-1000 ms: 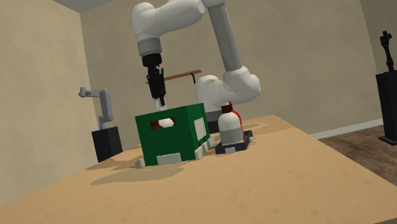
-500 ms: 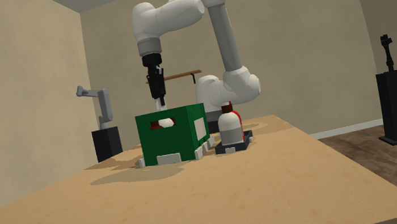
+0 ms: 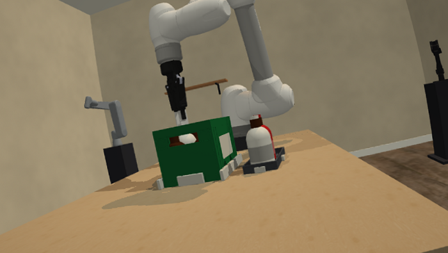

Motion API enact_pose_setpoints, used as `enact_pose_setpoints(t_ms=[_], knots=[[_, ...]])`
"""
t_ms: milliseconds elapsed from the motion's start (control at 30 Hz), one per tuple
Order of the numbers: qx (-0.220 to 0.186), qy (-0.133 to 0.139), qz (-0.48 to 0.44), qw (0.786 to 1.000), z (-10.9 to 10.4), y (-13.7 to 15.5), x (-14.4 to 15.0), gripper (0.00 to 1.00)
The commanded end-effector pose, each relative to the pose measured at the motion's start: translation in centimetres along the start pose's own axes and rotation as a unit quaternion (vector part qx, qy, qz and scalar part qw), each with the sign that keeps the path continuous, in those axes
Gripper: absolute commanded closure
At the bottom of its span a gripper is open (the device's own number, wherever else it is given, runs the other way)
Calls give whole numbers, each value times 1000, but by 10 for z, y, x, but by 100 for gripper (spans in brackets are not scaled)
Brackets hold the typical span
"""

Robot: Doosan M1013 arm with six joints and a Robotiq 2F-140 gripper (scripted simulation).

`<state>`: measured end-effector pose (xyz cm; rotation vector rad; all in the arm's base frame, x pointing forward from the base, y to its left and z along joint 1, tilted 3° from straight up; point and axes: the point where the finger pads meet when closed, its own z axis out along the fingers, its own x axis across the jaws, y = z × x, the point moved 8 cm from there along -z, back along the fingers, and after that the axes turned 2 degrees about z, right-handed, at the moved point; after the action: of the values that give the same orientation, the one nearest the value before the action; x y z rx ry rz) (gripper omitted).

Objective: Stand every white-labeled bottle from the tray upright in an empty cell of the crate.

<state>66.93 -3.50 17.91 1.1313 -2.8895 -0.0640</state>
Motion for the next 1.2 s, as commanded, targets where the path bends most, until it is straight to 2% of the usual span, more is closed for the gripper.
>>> enact_pose_setpoints(t_ms=[0, 1167], knots=[[0, 0, 0, 1000, 0, 0, 0, 100], [0, 0, 0, 1000, 13, 0, 0, 100]])
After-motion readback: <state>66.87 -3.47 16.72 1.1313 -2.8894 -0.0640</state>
